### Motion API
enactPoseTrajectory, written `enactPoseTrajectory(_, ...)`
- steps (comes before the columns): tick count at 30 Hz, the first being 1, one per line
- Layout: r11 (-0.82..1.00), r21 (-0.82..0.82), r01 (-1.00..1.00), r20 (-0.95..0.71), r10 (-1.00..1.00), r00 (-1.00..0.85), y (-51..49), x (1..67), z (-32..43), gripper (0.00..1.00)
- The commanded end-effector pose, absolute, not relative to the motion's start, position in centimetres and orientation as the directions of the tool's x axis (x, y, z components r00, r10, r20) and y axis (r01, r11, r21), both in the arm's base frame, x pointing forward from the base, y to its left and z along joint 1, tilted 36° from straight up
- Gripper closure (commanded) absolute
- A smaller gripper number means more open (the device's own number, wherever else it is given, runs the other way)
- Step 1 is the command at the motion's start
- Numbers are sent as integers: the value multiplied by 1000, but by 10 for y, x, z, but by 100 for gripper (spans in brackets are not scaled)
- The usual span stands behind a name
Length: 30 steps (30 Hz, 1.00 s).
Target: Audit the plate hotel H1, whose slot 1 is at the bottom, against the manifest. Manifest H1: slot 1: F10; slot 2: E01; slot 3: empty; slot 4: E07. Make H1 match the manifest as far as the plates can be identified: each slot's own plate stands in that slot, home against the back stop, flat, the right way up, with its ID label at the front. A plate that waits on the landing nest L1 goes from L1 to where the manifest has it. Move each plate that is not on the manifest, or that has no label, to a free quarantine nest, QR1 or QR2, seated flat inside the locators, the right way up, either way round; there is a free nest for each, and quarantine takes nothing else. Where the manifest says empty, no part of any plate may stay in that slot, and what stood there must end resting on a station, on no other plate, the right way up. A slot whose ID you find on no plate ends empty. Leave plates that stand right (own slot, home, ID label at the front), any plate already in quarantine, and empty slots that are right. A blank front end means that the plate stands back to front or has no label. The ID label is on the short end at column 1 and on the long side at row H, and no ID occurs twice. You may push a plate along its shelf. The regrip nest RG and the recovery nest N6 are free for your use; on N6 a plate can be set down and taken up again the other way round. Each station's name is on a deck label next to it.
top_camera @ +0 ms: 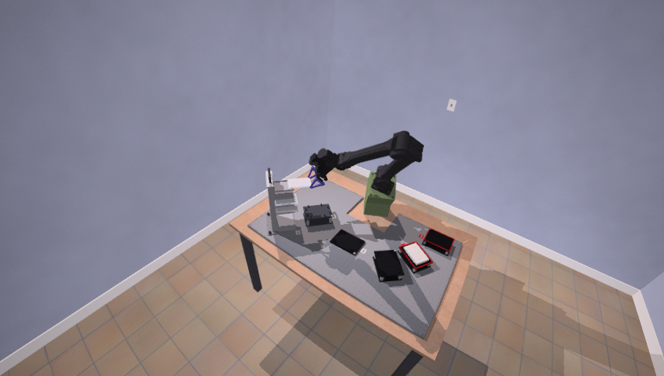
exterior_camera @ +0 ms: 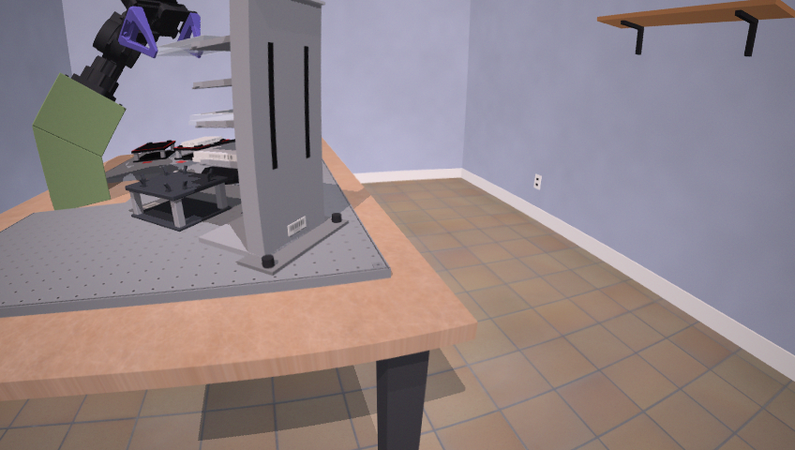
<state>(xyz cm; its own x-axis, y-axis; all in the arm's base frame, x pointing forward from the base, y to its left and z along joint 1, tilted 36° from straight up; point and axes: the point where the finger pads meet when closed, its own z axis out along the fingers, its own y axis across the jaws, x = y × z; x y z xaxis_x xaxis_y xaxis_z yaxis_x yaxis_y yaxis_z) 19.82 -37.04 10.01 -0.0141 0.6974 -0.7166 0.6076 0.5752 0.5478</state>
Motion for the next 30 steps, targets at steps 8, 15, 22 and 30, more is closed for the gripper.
enactPoseTrajectory(8, 582, 532, 615, -736, 677, -3, -366, 183, 107, 14)
enactPoseTrajectory(15, 581, 533, 615, -736, 678, -3, -360, 180, 106, 14)
enactPoseTrajectory(22, 581, 533, 615, -735, 678, -4, -353, 175, 104, 14)
enactPoseTrajectory(30, 583, 531, 615, -737, 676, -4, -344, 169, 102, 14)
